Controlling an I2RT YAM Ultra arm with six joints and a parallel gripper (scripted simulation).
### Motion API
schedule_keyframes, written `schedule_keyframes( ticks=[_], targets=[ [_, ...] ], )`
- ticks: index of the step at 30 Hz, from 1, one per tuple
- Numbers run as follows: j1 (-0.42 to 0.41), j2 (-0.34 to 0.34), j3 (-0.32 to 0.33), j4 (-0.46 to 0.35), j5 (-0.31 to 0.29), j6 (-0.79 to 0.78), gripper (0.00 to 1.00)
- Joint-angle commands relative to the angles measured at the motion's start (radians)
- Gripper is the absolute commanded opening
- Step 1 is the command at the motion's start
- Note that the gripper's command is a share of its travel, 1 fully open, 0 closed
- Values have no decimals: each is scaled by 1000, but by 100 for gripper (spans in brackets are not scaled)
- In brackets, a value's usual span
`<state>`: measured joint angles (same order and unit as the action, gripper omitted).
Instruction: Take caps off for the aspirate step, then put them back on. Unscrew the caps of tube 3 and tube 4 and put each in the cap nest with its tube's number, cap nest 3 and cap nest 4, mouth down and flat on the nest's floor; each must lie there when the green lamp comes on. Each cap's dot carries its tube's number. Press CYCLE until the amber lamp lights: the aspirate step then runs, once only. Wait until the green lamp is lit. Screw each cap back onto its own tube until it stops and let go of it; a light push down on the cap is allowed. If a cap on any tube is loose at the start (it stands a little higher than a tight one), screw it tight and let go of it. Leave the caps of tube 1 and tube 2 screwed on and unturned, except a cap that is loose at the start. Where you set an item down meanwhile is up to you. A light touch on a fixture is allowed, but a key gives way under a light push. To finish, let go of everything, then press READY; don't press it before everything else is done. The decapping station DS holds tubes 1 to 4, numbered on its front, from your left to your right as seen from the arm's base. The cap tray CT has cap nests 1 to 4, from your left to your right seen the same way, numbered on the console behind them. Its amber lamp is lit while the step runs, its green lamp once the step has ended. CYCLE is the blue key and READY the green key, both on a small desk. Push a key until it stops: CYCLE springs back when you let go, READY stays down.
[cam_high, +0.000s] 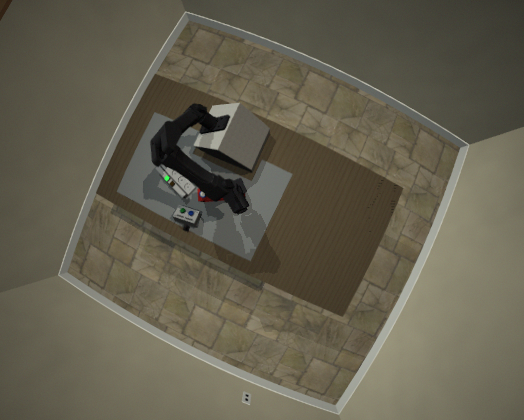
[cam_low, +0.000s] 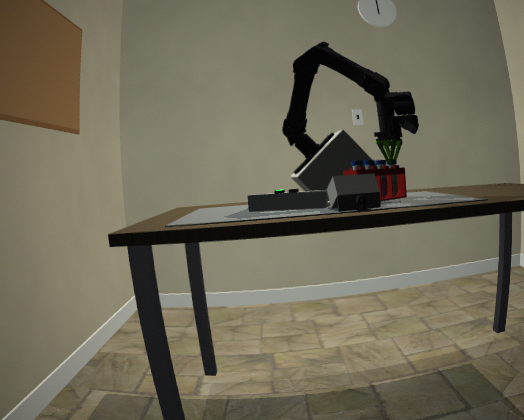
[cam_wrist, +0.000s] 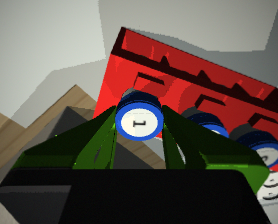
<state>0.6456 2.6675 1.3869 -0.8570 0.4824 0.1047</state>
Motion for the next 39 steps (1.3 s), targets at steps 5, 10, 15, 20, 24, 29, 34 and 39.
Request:
schedule_keyframes(
  ticks=[5,10,15,20,24,29,34,39],
  targets=[
    [4,-7,3,5,0,139,0],
    [4,-7,3,5,0,139,0],
    [4,-7,3,5,-1,139,49],
    [4,-7,3,5,-1,139,49],
    [4,-7,3,5,0,139,49],
    [16,-19,19,-29,-7,150,49],
    [35,-38,48,-85,-17,168,49],
    [53,-54,81,-141,-27,185,49]
  ],
)
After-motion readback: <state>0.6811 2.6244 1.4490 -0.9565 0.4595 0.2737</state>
